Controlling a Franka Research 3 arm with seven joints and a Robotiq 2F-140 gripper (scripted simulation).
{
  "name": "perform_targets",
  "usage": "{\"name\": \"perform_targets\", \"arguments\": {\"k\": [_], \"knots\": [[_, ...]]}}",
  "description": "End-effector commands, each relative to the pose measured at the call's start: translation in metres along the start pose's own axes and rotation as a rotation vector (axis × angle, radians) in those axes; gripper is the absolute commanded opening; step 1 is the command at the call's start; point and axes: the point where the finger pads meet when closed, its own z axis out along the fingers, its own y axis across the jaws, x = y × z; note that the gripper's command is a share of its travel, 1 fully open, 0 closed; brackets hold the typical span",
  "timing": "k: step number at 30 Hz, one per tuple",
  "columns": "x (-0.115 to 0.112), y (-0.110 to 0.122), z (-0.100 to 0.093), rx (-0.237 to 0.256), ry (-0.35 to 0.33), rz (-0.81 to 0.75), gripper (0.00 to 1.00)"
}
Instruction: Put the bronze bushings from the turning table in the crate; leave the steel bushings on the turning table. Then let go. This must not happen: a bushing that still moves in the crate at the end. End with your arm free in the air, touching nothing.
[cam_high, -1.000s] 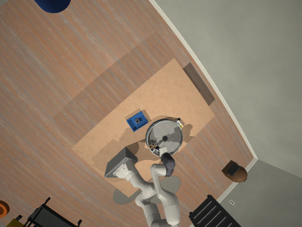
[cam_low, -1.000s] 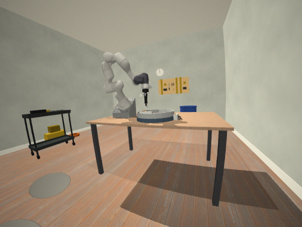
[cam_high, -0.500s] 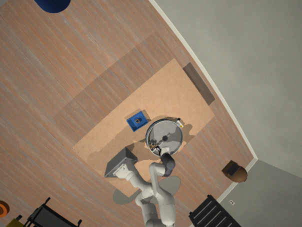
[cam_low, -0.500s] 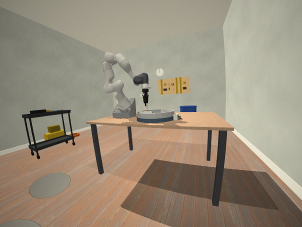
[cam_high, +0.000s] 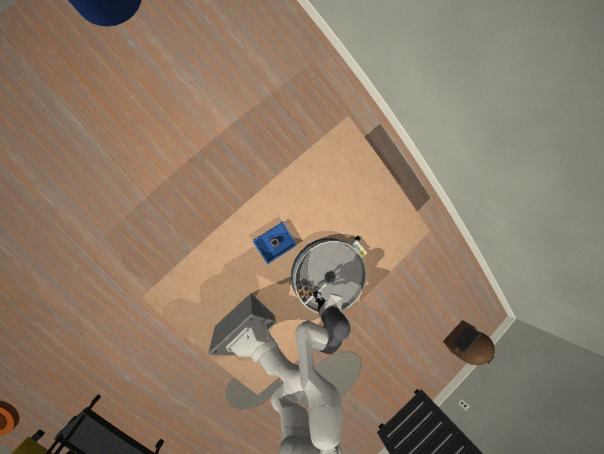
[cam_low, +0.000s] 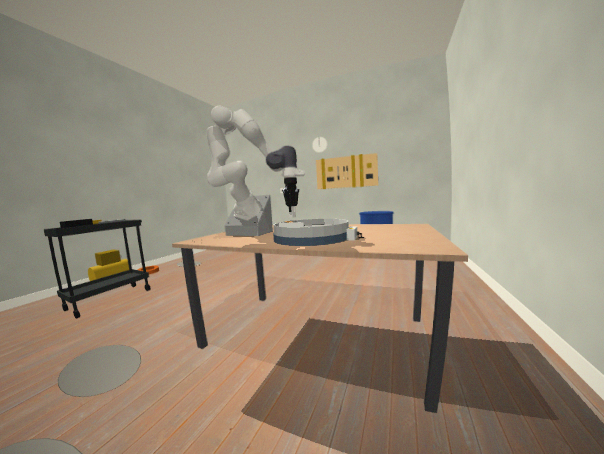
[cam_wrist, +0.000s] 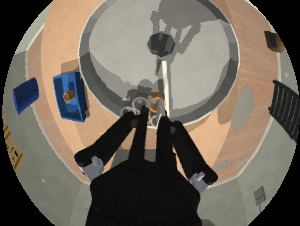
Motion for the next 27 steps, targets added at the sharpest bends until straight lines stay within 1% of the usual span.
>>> {"name": "perform_targets", "arguments": {"k": [1,10,12,13,27], "knots": [[-0.0018,-0.0016,0.0001,0.004,0.001,0.167,0.10],[-0.0024,-0.0009,0.0000,0.004,0.000,0.366,0.10],[-0.0024,-0.0009,0.0000,0.004,0.000,0.366,0.10],[-0.0024,-0.0007,0.0000,0.004,0.000,0.422,0.10],[-0.0031,0.0002,0.0000,0.004,0.000,0.729,0.10]]}}
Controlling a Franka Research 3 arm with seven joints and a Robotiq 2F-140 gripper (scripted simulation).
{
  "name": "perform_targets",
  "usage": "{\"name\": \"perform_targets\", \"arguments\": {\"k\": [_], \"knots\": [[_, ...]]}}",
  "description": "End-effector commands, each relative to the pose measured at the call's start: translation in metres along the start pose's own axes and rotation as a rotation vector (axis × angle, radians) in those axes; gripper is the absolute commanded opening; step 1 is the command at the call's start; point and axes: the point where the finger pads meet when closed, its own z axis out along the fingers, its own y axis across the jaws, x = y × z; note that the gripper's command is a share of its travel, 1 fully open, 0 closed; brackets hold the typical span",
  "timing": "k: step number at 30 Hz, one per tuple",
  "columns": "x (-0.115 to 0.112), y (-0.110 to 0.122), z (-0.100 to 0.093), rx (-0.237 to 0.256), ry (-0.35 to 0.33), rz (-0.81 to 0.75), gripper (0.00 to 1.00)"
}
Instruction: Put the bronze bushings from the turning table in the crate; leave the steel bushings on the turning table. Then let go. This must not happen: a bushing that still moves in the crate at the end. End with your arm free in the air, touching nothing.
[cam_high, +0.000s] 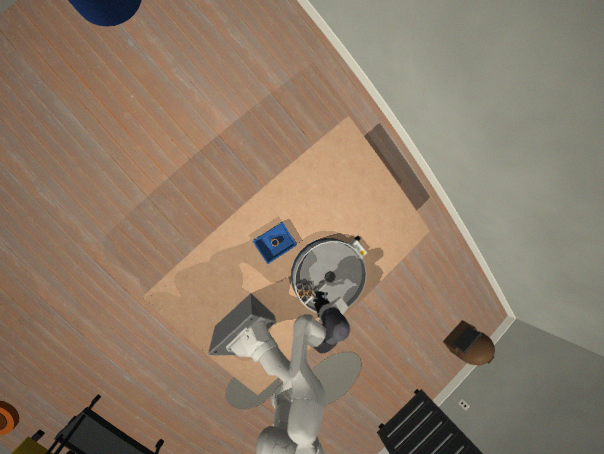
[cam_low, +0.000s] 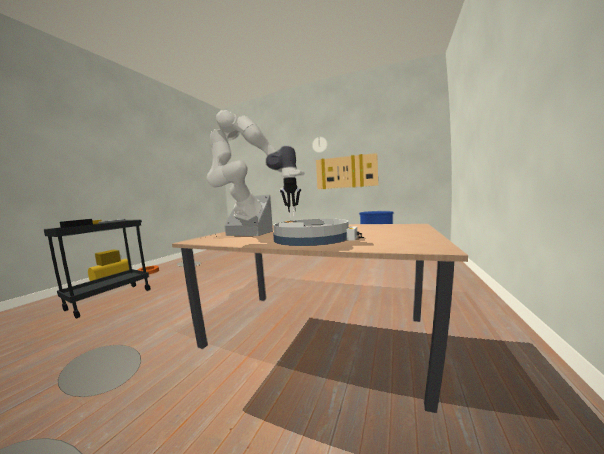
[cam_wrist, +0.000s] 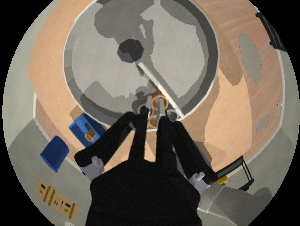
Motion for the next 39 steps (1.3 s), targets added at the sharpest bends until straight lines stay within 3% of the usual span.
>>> {"name": "perform_targets", "arguments": {"k": [1,10,39], "knots": [[-0.0034,-0.0003,-0.0005,-0.004,-0.005,0.146,0.10],[-0.0034,0.0002,-0.0005,-0.004,-0.005,0.285,0.10],[-0.0034,0.0002,-0.0005,-0.004,-0.005,0.291,0.10]]}}
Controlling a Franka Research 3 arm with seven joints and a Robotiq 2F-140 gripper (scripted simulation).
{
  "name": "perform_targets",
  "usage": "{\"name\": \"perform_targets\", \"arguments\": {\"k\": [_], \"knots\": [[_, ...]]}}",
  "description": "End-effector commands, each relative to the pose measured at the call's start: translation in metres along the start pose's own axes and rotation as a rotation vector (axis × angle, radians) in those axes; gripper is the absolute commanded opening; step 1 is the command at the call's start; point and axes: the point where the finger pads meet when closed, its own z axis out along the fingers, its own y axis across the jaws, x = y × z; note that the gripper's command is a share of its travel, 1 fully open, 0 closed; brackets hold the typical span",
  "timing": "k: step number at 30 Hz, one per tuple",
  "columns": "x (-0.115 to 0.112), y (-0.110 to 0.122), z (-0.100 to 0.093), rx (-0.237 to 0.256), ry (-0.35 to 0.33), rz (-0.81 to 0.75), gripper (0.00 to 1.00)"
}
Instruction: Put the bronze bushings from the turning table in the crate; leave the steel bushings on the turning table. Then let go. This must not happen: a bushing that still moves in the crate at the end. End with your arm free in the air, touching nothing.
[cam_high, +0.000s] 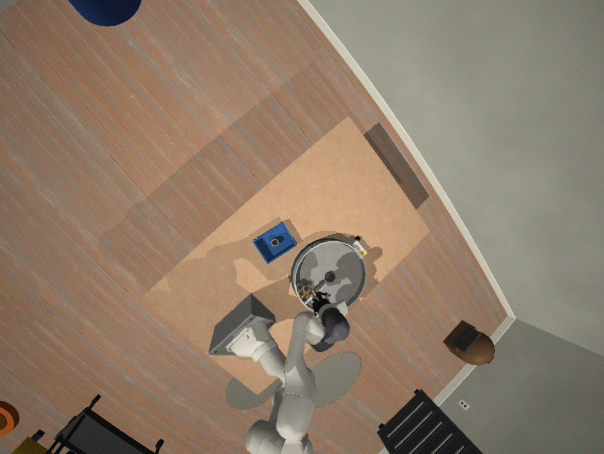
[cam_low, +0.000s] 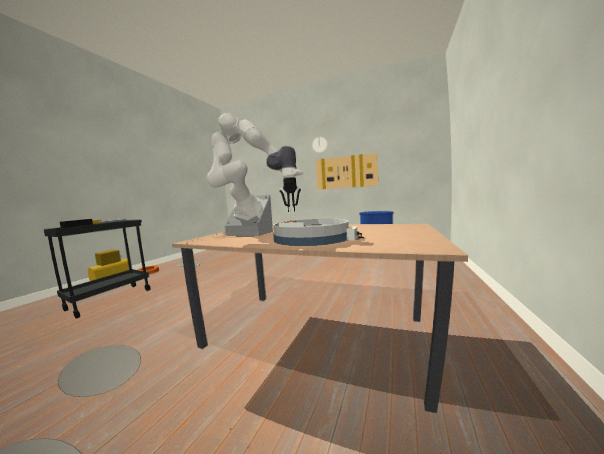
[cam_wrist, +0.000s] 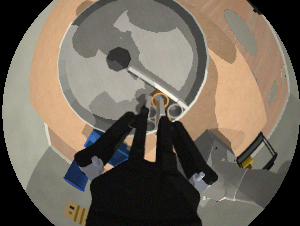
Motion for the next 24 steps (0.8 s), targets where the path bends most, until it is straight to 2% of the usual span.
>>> {"name": "perform_targets", "arguments": {"k": [1,24], "knots": [[-0.0015,-0.0010,-0.0009,0.001,-0.001,0.005,0.10],[-0.0039,-0.0015,-0.0009,0.000,-0.001,0.005,0.10]]}}
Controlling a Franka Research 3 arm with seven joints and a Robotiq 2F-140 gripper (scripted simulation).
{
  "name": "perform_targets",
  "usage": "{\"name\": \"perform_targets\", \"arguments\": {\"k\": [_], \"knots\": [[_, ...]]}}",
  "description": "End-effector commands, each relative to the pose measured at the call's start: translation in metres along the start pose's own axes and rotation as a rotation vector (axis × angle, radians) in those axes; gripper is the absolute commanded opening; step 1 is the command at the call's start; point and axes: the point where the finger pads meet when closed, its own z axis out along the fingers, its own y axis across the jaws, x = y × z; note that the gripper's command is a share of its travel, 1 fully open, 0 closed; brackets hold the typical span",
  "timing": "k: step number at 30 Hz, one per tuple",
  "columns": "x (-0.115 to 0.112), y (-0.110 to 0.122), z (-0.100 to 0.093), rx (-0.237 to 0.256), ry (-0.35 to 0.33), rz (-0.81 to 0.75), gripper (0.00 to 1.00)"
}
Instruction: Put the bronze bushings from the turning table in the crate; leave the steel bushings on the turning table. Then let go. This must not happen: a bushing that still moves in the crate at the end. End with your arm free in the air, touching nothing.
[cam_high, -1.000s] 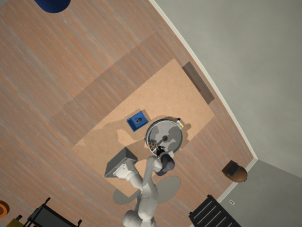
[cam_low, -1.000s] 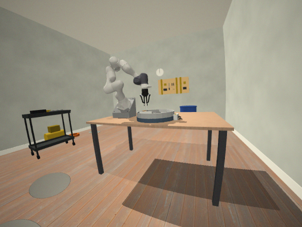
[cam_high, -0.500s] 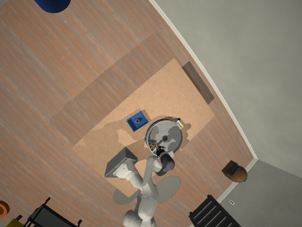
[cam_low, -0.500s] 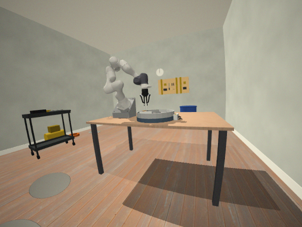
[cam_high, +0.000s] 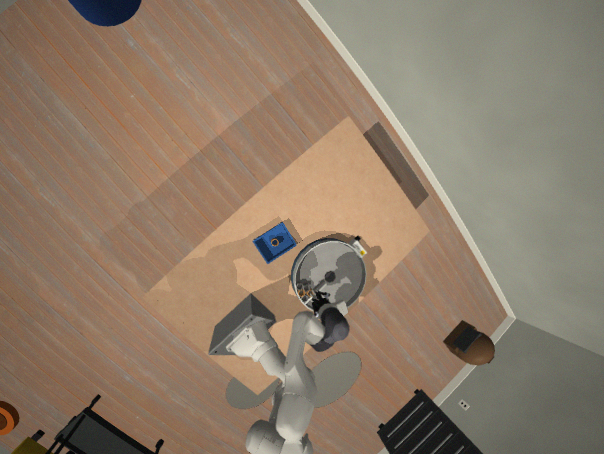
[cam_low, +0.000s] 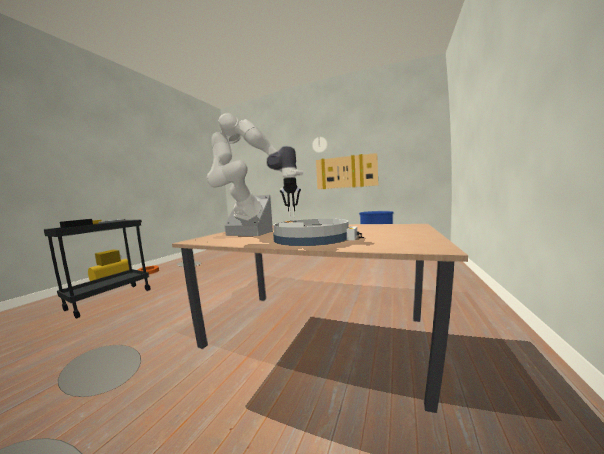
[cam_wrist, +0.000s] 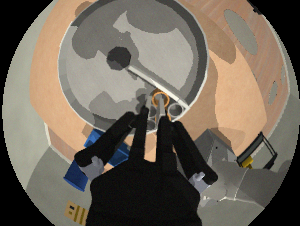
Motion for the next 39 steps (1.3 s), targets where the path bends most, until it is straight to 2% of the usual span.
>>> {"name": "perform_targets", "arguments": {"k": [1,31,39], "knots": [[-0.002,-0.001,-0.001,0.001,-0.002,0.005,0.10],[-0.002,-0.001,-0.001,0.001,-0.002,0.005,0.10],[-0.002,-0.001,0.021,0.001,-0.002,0.005,0.10]]}}
